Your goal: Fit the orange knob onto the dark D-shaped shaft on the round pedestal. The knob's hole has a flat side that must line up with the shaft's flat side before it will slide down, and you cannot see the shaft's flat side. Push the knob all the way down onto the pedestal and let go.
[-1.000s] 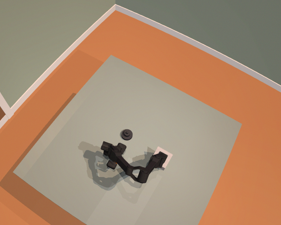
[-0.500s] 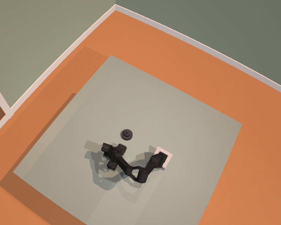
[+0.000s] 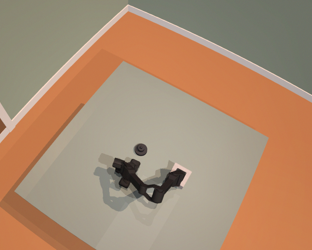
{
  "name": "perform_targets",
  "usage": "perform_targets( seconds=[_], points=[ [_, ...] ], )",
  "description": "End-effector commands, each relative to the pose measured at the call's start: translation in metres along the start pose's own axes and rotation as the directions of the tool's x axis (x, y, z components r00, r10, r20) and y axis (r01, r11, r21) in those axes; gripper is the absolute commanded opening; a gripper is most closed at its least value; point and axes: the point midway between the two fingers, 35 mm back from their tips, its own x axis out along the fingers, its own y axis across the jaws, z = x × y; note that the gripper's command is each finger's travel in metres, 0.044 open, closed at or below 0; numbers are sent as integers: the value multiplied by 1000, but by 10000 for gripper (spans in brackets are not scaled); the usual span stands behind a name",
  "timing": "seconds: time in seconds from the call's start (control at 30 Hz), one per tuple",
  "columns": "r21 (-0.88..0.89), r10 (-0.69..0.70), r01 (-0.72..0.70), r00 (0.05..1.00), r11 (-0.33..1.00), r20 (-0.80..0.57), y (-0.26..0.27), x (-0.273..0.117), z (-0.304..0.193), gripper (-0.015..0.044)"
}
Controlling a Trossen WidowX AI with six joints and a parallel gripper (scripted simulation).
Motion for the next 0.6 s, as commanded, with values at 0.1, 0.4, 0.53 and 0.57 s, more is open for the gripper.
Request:
perform_targets(
  seconds=[0.1, 0.4, 0.53, 0.57],
  points=[
    [-15, -4, 5, 999, 1000, 32, -5, -23, 13, 0],
    [0, -22, 22, 1000, 1000, 9, -8, -69, 14, 0],
    [8, -23, 23, 1000, 1000, -2, -8, -92, 11, 0],
    [10, -22, 22, 1000, 1000, -5, -8, -98, 10, 0]
  ],
)
